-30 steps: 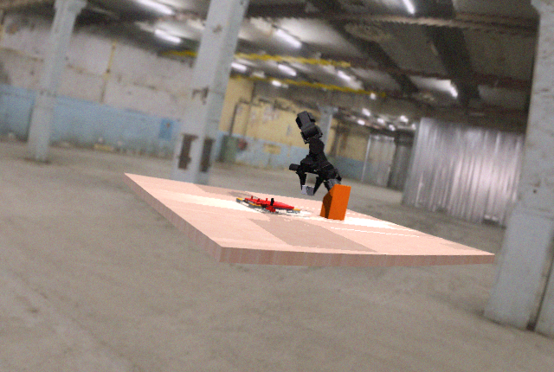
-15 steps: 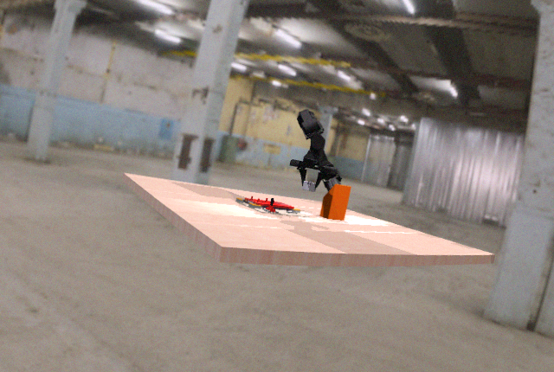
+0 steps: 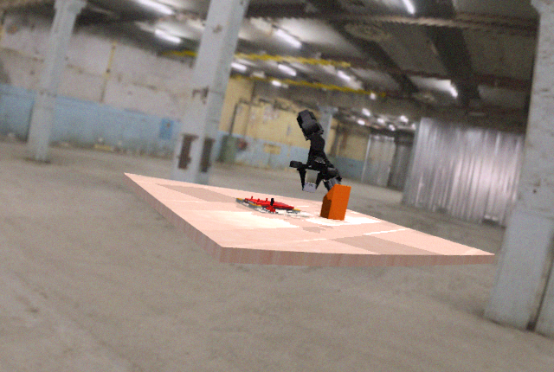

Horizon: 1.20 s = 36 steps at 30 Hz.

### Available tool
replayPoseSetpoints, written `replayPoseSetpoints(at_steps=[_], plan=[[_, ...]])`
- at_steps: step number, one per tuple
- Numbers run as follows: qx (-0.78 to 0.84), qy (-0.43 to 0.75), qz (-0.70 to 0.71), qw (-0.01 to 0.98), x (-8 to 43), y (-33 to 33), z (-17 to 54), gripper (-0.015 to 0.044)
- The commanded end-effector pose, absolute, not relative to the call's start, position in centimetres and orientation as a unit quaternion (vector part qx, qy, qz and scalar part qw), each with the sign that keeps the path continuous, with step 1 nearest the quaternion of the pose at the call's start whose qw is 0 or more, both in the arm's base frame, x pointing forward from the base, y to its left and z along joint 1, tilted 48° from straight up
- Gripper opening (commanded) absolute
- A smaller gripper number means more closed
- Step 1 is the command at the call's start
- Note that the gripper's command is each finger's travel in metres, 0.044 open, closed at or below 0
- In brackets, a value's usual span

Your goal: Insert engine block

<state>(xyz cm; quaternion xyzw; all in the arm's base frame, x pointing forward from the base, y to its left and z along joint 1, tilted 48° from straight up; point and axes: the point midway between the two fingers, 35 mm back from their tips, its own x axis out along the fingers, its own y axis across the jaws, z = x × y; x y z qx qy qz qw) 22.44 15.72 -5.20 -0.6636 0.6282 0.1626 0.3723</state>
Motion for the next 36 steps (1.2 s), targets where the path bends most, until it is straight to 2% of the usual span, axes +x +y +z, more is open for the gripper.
replayPoseSetpoints(at_steps=[1, 19, 36], plan=[[-0.685, 0.618, 0.197, 0.332, 22.43, 15.57, -5.27, 0.0], [-0.754, 0.527, 0.377, 0.106, 22.47, 15.38, -5.44, 0.0], [-0.752, 0.395, 0.514, -0.118, 22.5, 15.21, -5.61, 0.0]])
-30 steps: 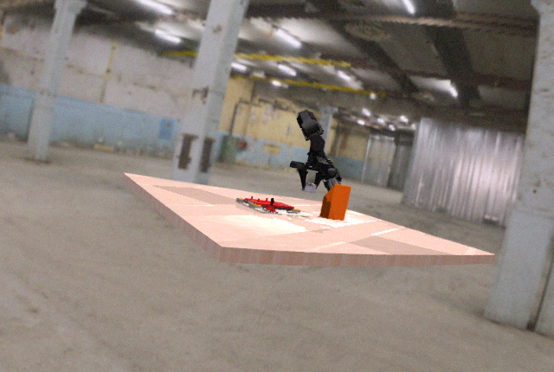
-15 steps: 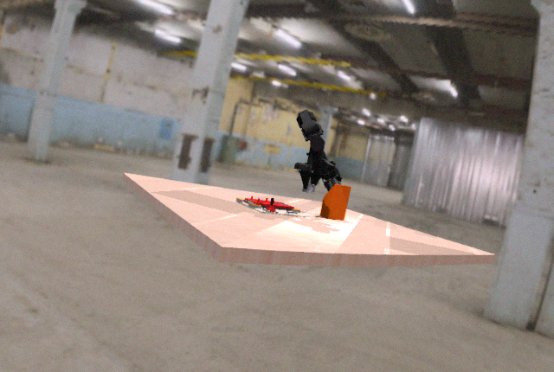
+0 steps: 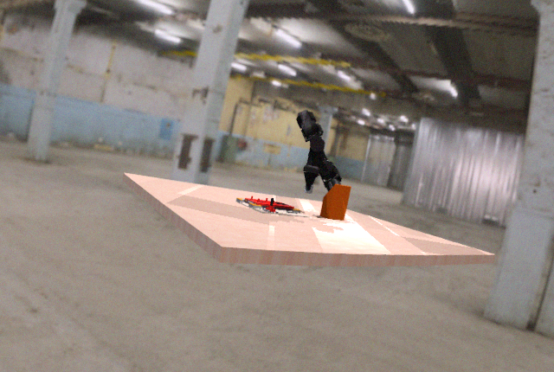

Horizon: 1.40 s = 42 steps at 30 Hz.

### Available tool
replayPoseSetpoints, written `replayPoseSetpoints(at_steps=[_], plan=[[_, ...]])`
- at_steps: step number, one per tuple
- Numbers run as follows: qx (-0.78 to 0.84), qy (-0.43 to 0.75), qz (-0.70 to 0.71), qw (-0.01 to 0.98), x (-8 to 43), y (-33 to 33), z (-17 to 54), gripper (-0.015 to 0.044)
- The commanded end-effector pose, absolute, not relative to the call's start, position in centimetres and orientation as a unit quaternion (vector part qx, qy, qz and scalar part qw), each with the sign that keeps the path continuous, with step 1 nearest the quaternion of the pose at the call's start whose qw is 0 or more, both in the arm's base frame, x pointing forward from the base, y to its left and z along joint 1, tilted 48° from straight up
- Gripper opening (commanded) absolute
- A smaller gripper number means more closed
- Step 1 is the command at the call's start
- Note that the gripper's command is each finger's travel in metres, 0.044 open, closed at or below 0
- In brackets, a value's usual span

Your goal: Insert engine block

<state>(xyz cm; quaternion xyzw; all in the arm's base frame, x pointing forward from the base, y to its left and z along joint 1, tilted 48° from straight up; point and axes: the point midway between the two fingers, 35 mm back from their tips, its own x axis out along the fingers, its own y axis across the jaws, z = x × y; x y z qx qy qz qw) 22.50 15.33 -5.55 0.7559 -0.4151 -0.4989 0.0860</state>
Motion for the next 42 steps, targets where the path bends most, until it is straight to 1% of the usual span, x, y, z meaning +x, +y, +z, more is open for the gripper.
replayPoseSetpoints(at_steps=[1, 15, 29, 38, 42], plan=[[0.75, -0.386, -0.521, 0.131, 22.5, 15.2, -5.6, 0.0], [0.697, -0.25, -0.598, 0.307, 22.5, 15.1, -5.7, 0.0], [0.602, -0.099, -0.641, 0.466, 22.5, 14.9, -5.9, 0.0], [0.566, -0.05, -0.646, 0.51, 22.7, 14.2, -6.6, 0.0], [0.564, -0.049, -0.646, 0.511, 22.8, 13.7, -7.1, 0.0]])
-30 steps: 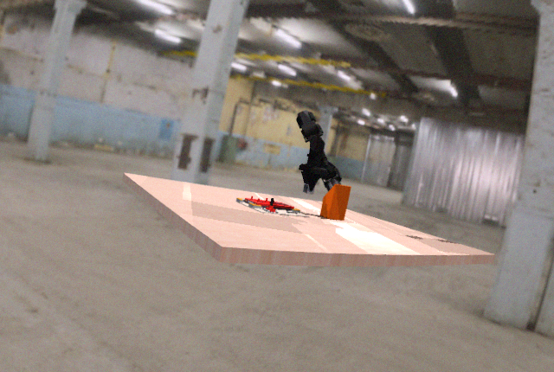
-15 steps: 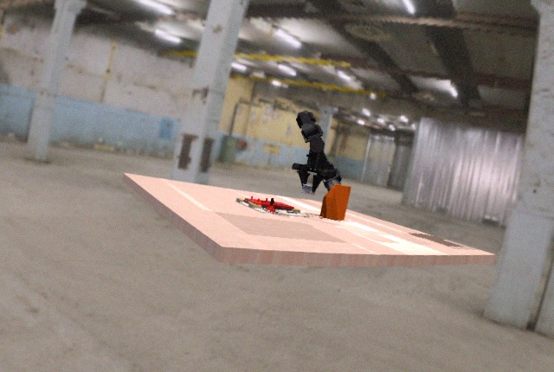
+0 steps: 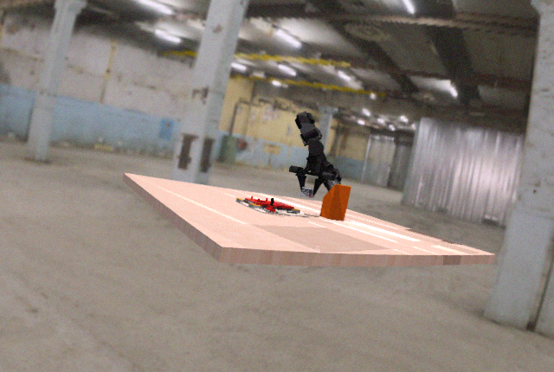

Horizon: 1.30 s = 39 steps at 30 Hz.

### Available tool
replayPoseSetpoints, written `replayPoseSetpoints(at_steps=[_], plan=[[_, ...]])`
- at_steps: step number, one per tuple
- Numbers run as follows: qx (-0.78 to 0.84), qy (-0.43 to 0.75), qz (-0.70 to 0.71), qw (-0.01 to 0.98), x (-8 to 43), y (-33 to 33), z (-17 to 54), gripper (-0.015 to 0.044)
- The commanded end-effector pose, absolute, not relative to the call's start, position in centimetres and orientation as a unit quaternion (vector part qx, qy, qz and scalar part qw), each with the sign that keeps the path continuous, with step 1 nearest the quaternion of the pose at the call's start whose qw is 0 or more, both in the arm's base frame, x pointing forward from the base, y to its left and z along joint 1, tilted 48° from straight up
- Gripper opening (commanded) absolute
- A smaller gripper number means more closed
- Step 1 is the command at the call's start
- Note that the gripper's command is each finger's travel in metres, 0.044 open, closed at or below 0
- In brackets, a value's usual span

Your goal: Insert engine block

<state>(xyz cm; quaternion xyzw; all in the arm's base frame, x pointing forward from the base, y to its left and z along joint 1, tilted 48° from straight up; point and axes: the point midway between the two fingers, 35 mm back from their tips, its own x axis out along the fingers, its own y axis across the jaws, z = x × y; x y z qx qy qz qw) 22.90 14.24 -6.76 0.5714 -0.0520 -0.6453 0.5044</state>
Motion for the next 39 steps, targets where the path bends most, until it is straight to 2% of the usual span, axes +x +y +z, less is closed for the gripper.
replayPoseSetpoints(at_steps=[1, 39], plan=[[0.564, -0.049, -0.646, 0.511, 22.9, 13.5, -7.3, 0.0], [0.564, -0.05, -0.646, 0.512, 24.0, 8.3, -12.0, 0.0]])
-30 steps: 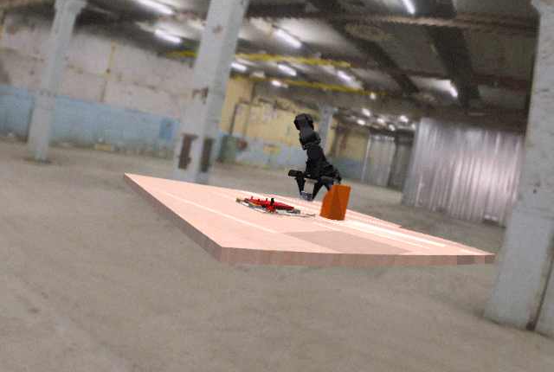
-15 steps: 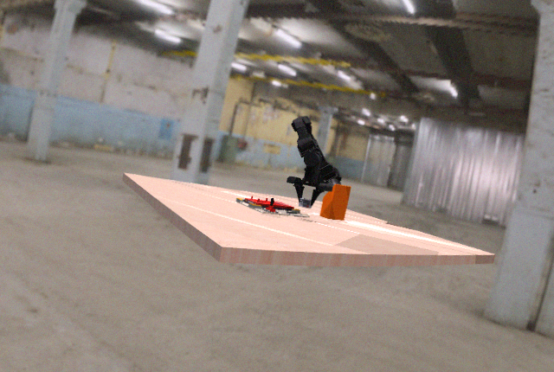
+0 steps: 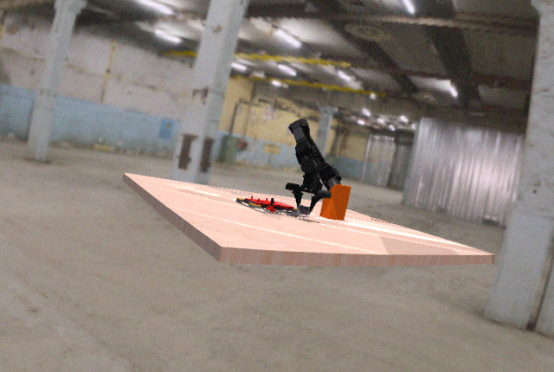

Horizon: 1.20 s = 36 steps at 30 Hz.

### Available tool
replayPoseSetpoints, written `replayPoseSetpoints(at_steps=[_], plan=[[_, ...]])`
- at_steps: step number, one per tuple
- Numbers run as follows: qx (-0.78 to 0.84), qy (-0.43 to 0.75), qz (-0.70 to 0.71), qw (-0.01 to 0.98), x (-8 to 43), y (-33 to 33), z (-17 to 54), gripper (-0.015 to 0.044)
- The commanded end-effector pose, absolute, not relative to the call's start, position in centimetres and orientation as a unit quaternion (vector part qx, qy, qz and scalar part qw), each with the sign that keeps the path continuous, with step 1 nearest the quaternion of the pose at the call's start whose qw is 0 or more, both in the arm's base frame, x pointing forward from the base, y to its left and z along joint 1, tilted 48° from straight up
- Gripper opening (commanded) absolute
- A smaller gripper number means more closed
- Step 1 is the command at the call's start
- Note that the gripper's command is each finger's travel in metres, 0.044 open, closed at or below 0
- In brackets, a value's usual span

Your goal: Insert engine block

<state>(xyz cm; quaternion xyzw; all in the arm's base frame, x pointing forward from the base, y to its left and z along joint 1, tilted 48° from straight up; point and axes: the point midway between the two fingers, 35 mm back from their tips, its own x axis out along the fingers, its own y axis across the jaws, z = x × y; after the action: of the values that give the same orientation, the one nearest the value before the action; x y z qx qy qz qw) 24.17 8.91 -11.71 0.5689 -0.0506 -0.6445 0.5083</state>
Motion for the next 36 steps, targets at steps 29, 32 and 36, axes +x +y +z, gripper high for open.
replayPoseSetpoints(at_steps=[29, 32, 36], plan=[[0.57, -0.049, -0.64, 0.512, 24.7, 7.1, -13.6, 0.0262], [0.57, -0.049, -0.64, 0.512, 24.7, 7.1, -13.6, 0.0341], [0.57, -0.049, -0.64, 0.512, 24.7, 7.1, -13.6, 0.044]])
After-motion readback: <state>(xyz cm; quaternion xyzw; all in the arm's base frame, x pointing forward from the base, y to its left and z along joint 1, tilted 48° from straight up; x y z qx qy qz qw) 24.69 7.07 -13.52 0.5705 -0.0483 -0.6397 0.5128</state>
